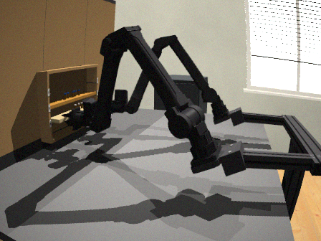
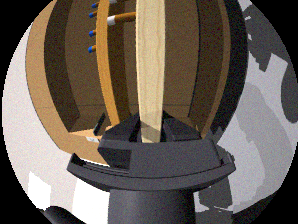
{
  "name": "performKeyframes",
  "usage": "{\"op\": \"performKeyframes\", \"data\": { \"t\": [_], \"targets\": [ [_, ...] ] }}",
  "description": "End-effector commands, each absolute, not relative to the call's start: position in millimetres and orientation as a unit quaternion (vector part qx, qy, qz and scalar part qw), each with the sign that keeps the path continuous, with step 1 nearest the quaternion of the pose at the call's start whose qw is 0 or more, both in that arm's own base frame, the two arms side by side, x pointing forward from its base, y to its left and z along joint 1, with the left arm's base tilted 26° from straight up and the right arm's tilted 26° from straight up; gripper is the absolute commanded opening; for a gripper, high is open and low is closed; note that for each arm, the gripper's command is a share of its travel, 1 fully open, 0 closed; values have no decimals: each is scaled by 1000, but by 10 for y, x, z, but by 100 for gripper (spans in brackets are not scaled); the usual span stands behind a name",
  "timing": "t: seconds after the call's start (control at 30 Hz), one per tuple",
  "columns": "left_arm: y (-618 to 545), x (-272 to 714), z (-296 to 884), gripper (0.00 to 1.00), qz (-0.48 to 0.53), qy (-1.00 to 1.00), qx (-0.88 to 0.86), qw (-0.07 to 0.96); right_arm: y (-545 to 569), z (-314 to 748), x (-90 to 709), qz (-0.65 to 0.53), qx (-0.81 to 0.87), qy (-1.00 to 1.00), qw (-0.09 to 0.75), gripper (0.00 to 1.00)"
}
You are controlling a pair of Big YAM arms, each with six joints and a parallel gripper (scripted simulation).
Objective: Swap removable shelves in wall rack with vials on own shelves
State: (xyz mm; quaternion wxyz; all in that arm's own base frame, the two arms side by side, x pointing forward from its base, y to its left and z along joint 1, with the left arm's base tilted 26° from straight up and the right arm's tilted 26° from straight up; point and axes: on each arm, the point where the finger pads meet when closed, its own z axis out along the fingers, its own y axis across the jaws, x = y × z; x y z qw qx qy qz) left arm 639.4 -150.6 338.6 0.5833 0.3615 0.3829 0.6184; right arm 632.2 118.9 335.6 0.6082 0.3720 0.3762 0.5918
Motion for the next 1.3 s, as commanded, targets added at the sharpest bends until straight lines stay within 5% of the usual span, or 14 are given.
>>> {"op": "performKeyframes", "data": {
  "t": [0.0, 1.27],
  "targets": [
    [-1523, 6573, 3668, 12, 621, 373, 345, 597, 1184, 3638, 6524, 605, 361, 356, 614, 12],
    [-1494, 7060, 3815, 12, 620, 376, 346, 596, 1178, 3798, 7010, 605, 359, 356, 615, 12]
  ]
}}
